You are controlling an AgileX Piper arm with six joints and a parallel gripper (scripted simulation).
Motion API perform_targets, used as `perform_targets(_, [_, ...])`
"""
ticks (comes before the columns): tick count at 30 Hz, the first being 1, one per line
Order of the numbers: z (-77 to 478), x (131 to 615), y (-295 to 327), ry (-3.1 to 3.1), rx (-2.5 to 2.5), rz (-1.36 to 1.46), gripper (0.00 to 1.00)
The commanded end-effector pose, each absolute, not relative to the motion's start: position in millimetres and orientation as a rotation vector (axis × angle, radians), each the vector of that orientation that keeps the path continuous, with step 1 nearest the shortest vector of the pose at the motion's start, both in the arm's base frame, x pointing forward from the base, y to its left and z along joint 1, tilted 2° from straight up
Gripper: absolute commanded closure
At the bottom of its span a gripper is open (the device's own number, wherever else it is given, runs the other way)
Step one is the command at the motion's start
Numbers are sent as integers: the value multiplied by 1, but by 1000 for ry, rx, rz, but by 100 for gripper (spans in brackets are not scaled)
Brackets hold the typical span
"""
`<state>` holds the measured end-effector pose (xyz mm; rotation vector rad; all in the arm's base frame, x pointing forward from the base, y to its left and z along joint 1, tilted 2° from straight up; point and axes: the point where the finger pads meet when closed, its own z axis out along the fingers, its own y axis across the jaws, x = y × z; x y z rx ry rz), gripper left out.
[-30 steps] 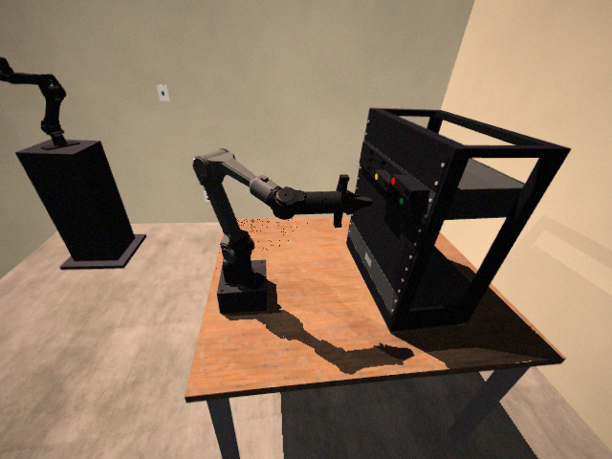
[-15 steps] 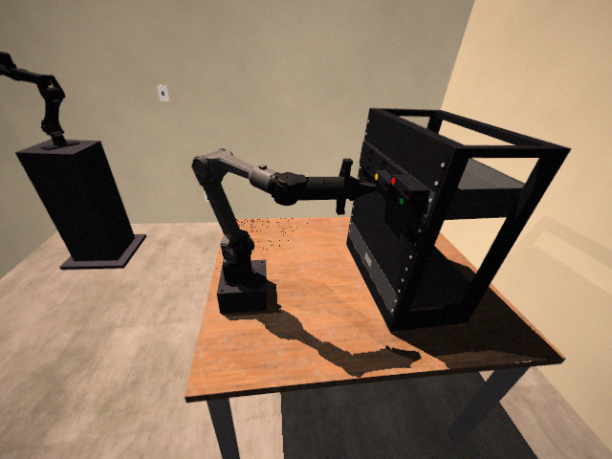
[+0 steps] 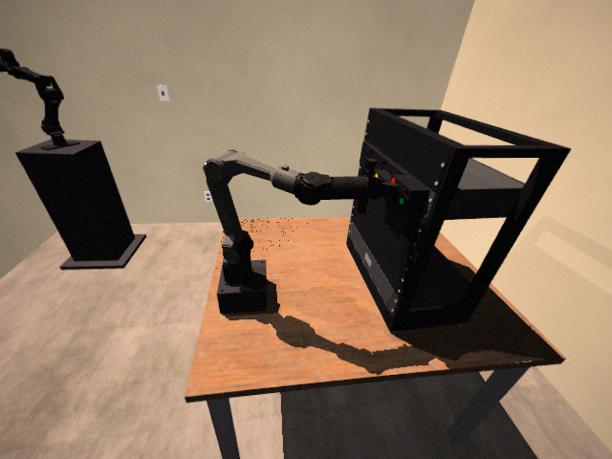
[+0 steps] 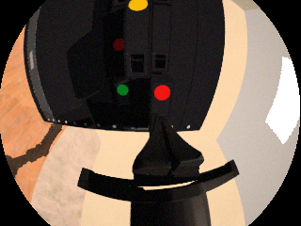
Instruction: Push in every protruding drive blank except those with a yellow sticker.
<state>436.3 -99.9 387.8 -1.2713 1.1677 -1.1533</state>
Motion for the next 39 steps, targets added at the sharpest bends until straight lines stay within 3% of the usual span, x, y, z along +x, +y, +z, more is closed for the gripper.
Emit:
perform_targets(1, [389,436,-100,1166,-1270,-1156,100])
perform_targets(39, [389,445,-101,1166,-1270,-1156,100])
